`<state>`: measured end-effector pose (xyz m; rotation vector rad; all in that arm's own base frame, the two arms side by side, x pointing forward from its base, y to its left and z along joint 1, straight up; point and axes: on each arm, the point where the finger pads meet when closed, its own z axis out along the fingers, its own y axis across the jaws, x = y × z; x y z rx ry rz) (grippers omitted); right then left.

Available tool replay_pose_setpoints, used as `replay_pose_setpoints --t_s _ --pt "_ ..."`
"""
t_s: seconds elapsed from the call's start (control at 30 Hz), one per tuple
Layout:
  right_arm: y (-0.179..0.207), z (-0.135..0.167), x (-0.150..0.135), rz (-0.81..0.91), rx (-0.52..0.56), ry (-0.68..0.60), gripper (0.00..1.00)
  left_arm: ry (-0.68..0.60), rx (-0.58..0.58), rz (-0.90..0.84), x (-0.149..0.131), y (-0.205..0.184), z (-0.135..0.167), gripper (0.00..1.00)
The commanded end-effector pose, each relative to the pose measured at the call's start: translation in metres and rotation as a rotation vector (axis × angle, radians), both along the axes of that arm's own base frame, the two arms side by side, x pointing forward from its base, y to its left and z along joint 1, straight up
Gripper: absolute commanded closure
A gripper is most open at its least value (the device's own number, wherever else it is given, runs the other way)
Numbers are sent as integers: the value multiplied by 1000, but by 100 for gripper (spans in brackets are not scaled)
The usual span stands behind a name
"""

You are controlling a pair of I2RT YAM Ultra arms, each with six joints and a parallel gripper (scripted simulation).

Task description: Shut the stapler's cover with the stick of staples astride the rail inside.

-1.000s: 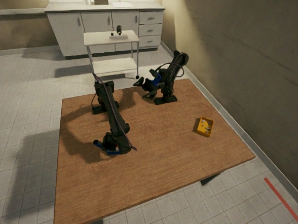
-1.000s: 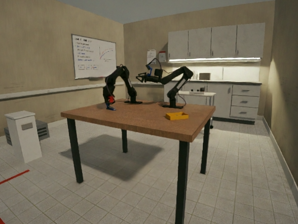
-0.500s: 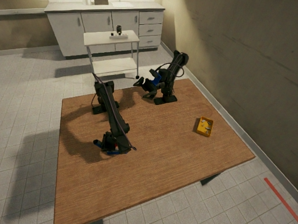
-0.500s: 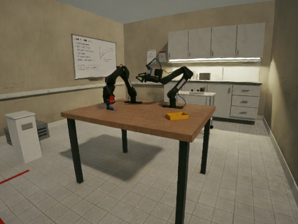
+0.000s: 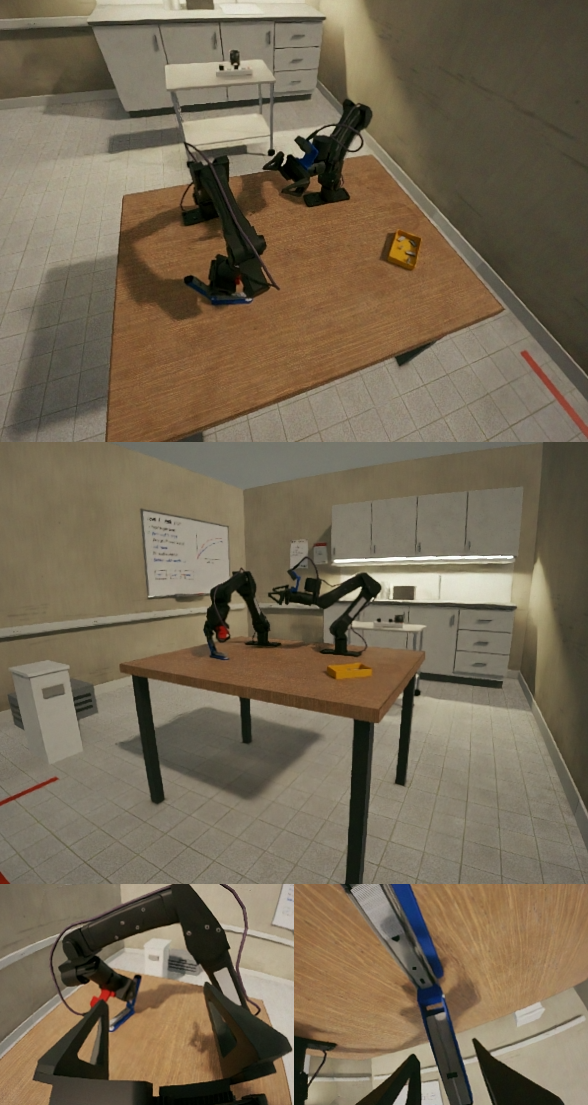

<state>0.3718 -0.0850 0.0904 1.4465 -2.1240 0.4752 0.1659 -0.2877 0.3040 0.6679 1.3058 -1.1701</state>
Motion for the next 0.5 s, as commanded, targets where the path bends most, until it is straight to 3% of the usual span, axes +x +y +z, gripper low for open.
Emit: replay_pose_setpoints --t_s 0.0,0.13,0.27,0.47 --pt "9 17 5 -10 47 -52 50 -8 -19 3 1 2 7 0" --pt "25 16 15 -2 216 -127 50 -8 -19 3 1 2 7 0" --pt "22 39 21 45 391 -200 50 -8 -19 3 1 2 7 0" --pt "15 60 26 97 523 -275 50 -8 -19 3 1 2 7 0"
